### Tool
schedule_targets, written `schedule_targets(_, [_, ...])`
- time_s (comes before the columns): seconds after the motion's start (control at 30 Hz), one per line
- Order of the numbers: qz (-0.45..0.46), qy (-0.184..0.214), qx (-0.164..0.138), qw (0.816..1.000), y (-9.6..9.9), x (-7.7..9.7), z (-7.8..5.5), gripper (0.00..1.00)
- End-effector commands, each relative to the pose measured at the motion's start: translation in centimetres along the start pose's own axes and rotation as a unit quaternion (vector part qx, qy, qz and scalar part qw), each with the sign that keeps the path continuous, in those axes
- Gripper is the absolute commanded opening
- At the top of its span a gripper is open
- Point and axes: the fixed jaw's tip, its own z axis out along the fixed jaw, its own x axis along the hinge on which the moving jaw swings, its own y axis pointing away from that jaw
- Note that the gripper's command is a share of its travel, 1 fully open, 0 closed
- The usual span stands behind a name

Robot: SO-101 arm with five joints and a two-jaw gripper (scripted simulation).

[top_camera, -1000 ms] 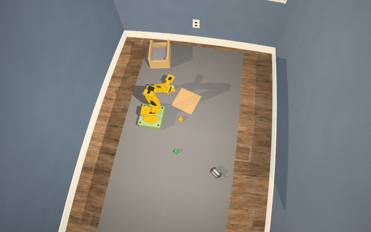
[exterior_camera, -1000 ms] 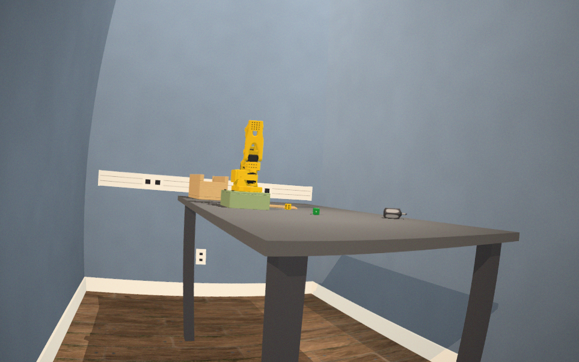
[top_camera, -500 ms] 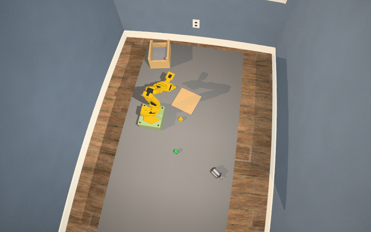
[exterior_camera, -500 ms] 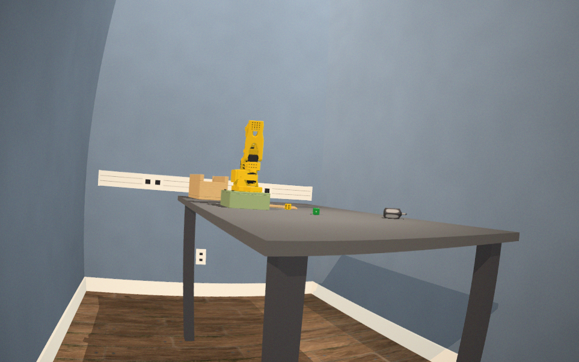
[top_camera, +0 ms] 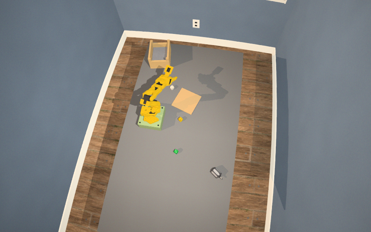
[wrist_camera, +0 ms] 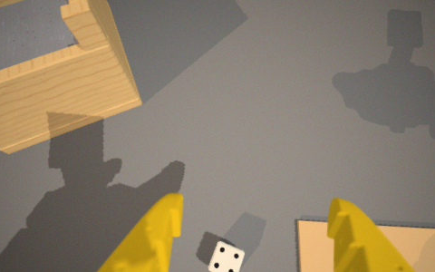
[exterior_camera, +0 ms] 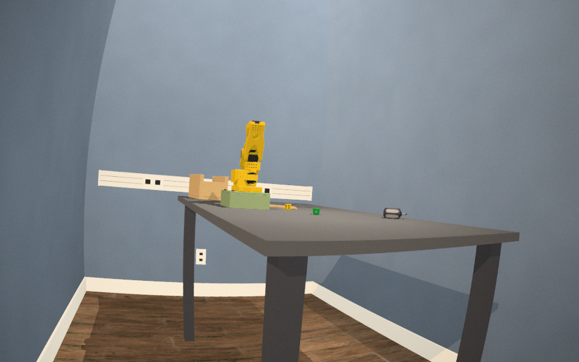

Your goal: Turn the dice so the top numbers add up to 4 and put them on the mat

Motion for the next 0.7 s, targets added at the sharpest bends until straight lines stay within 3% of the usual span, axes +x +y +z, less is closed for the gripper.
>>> schedule_targets(0.0, [0.002,-0.034,-0.005,0.999,0.2,-1.6,-0.6,0.28])
schedule_targets(0.33, [-0.001,-0.03,0.006,1.0,-0.3,-1.6,-0.6,0.28])
schedule_targets(0.47, [-0.009,-0.016,0.036,0.999,-2.1,-1.4,-0.7,0.28])
schedule_targets(0.63, [-0.024,0.025,0.101,0.994,-5.9,-0.6,-1.4,0.28])
schedule_targets(0.67, [-0.024,0.025,0.101,0.994,-5.9,-0.6,-1.4,0.28])
